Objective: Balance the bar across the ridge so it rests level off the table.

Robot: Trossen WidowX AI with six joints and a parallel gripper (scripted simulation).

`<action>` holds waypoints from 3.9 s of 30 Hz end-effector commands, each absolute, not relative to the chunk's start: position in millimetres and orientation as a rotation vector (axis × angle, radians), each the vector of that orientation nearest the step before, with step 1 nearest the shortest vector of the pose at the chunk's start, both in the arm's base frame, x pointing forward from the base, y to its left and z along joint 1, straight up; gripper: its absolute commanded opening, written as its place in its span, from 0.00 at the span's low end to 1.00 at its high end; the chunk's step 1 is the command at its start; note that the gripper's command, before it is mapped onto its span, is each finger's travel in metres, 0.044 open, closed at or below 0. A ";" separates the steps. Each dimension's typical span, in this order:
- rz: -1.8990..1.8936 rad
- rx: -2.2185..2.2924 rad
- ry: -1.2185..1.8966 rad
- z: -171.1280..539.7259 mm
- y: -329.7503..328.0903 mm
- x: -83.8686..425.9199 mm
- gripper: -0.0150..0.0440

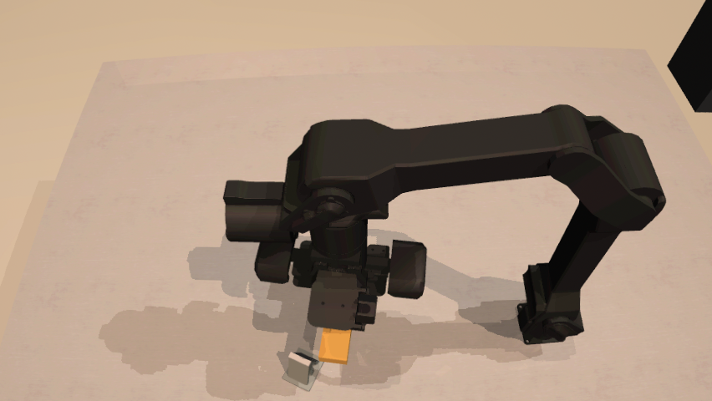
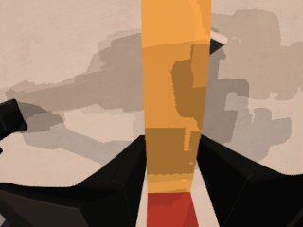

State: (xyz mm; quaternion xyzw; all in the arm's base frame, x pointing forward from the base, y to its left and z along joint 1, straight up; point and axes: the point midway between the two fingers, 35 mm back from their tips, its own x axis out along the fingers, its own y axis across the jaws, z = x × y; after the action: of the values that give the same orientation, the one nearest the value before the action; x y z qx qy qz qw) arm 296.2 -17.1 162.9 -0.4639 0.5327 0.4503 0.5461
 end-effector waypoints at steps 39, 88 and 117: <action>0.850 -0.871 1.355 151.0 77.9 370.0 0.25; 0.849 -0.870 1.356 117.1 76.5 371.3 0.25; 0.849 -0.870 1.356 114.8 76.4 371.3 0.25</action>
State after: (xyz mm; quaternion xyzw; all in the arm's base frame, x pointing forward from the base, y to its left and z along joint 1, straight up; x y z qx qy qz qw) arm 371.2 76.2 115.3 -0.3790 0.5880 0.3686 0.6122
